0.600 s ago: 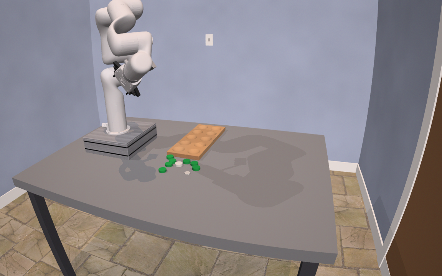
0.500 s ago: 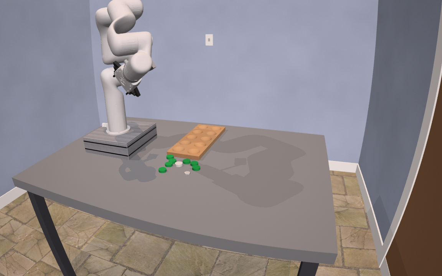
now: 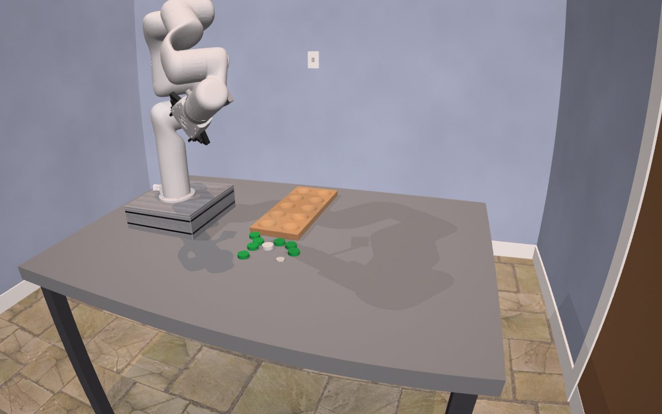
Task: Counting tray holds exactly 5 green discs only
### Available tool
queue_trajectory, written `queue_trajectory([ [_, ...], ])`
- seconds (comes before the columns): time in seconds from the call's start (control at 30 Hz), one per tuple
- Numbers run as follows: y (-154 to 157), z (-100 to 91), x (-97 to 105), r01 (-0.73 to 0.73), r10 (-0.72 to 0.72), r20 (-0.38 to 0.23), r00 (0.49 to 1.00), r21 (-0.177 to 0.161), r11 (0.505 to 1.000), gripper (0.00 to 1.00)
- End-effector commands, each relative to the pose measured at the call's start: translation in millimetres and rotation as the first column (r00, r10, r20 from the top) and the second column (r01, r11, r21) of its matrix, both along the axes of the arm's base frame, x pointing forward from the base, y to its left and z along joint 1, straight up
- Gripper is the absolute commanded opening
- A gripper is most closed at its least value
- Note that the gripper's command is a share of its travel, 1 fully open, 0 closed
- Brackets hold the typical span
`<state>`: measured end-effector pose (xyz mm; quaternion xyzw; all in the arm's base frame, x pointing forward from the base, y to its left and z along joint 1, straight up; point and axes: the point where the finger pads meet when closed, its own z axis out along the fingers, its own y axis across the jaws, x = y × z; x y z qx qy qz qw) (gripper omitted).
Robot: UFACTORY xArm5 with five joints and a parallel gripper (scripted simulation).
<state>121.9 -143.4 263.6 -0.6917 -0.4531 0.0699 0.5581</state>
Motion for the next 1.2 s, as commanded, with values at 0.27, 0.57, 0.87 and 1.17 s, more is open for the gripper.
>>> queue_trajectory([
  [0.27,-10.1,-46.5,15.5,-0.02,0.032,0.099,0.995,-0.115,0.993,0.47],
  [0.57,-26.8,-106.4,42.5,-0.028,0.096,0.237,0.967,-0.276,0.961,0.47],
  [0.87,-45.5,-156.5,75.6,-0.008,0.184,0.369,0.911,-0.431,0.902,0.47],
  [1.17,-62.7,-191.2,110.9,0.041,0.283,0.479,0.831,-0.56,0.827,0.47],
])
